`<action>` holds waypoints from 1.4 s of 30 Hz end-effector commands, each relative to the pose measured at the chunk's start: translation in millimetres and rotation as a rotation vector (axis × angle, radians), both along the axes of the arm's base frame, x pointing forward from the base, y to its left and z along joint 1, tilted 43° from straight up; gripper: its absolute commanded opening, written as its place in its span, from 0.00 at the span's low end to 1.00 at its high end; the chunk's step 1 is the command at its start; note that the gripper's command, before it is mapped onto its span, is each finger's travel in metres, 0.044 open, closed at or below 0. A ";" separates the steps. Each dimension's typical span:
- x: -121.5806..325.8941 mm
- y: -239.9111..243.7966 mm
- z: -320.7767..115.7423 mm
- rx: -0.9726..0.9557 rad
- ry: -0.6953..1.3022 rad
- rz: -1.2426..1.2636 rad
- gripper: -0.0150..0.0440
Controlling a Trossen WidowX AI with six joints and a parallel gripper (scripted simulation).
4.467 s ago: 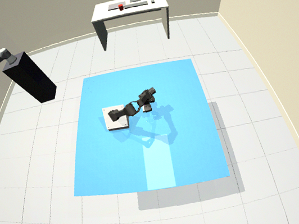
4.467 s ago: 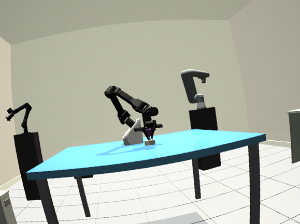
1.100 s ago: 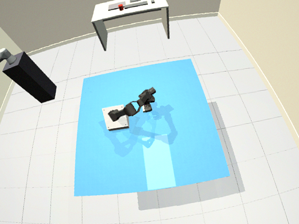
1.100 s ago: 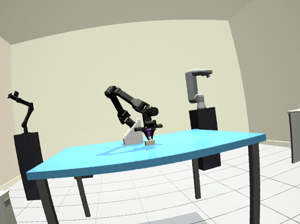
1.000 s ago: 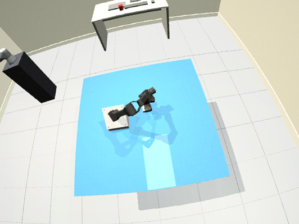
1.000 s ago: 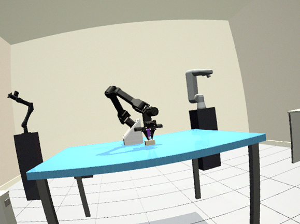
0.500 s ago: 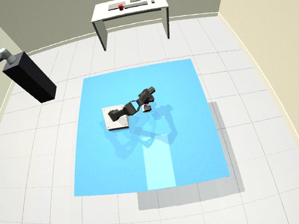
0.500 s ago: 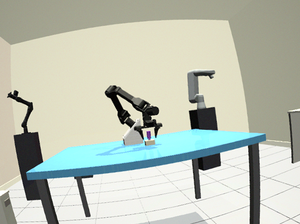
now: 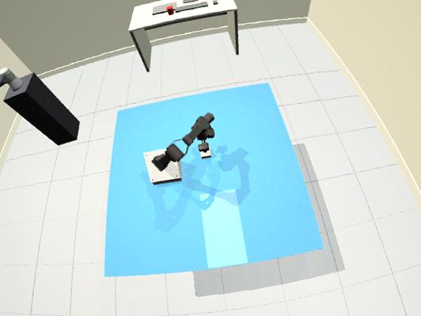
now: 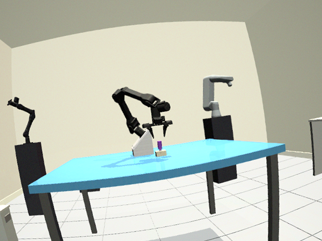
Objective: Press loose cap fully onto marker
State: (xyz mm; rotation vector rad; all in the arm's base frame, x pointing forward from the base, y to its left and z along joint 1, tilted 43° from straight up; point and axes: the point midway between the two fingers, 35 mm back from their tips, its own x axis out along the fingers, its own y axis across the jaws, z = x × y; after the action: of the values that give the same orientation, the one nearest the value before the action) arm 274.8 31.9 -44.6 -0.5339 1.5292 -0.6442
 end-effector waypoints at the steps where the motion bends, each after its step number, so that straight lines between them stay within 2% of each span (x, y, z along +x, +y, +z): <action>1: -2.7 5.2 7.4 0.006 -0.029 -0.035 0.64; 10: -2.7 5.2 7.4 0.006 -0.029 -0.035 0.25; 42: -4.8 -12.6 -11.8 0.005 -0.029 -0.035 0.25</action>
State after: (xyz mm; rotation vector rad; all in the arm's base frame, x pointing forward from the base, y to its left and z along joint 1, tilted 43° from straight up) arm 274.3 25.5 -50.5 -0.4760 1.5030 -0.6685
